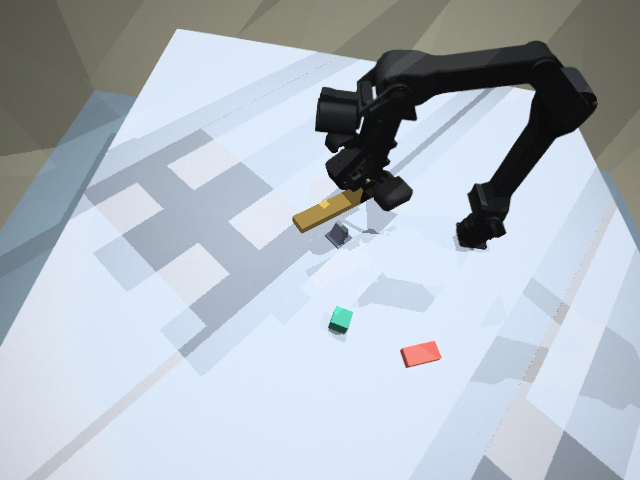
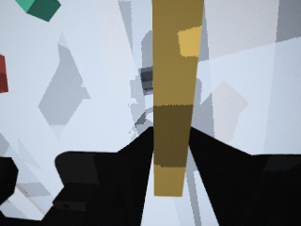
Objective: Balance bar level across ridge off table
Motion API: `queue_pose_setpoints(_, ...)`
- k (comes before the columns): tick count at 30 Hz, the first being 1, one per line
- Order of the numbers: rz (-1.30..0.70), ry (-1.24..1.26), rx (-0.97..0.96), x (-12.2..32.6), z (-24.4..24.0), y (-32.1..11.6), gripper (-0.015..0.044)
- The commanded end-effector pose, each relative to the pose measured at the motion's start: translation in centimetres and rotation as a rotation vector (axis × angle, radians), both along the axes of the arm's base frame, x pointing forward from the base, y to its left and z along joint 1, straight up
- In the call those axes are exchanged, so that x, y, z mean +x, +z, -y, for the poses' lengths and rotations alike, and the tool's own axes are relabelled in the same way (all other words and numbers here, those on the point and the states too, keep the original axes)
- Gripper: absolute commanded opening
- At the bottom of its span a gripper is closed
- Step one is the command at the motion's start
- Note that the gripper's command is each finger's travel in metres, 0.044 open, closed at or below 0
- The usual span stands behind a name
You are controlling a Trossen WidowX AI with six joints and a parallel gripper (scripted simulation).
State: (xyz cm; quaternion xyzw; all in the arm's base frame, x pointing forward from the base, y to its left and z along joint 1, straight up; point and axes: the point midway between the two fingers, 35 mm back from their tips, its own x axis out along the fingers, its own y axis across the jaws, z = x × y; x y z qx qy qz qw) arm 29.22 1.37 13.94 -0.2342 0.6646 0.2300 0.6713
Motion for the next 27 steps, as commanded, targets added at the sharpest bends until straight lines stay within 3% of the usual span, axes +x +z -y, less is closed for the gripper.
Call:
queue_pose_setpoints(1,0.012,0.086,0.003,-0.4,-1.3,0.3,0.0)
queue_pose_setpoints(27,0.012,0.145,0.002,-0.2,-1.7,-3.1,0.0)
